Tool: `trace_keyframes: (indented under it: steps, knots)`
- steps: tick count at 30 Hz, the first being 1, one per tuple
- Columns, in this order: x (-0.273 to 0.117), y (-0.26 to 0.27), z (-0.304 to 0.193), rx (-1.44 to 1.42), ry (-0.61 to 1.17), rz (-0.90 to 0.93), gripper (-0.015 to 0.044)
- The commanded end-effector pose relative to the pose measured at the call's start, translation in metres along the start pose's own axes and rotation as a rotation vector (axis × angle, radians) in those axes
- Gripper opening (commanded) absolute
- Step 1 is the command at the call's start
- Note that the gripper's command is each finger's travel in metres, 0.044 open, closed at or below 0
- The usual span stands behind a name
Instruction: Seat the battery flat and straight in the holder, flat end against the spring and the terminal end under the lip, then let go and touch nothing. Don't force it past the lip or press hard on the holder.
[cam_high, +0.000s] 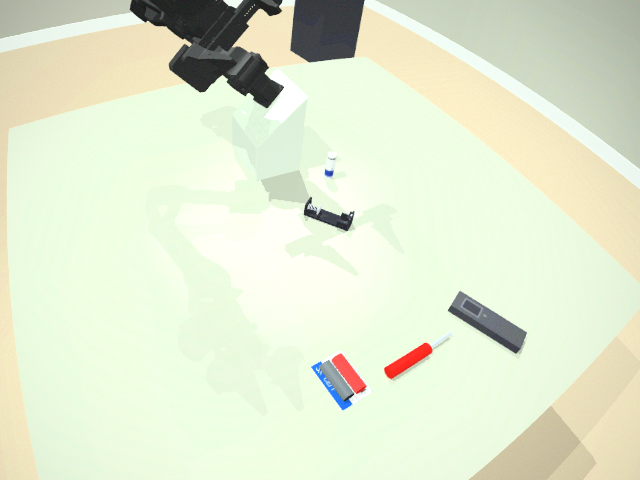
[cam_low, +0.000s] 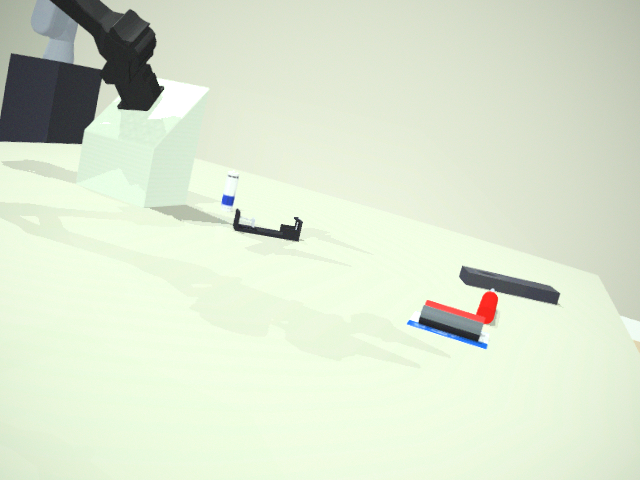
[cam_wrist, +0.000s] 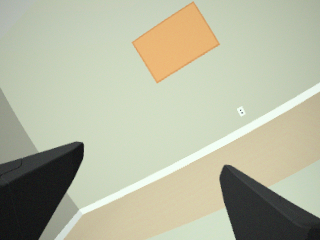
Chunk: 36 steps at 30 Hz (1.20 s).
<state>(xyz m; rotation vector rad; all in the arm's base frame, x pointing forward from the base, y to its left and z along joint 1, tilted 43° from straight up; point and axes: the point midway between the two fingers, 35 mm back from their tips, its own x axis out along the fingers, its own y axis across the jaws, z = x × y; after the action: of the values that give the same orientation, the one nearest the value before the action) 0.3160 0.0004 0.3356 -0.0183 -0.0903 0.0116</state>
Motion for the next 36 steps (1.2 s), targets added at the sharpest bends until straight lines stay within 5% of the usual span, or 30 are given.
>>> trace_keyframes:
  steps: [1,8,15,25,36]
  knots:
    - [0.002,0.001,-0.004,0.004,0.016,0.0,0.0374]
    - [0.022,0.025,-0.142,0.055,0.536,-0.034,0.019]
    - [-0.032,0.045,-0.283,-0.086,1.132,-0.137,0.0006]
    - [-0.155,0.023,-0.361,-0.669,1.738,-0.334,0.0]
    - [-0.168,0.009,-0.372,-0.769,1.787,-0.354,0.0]
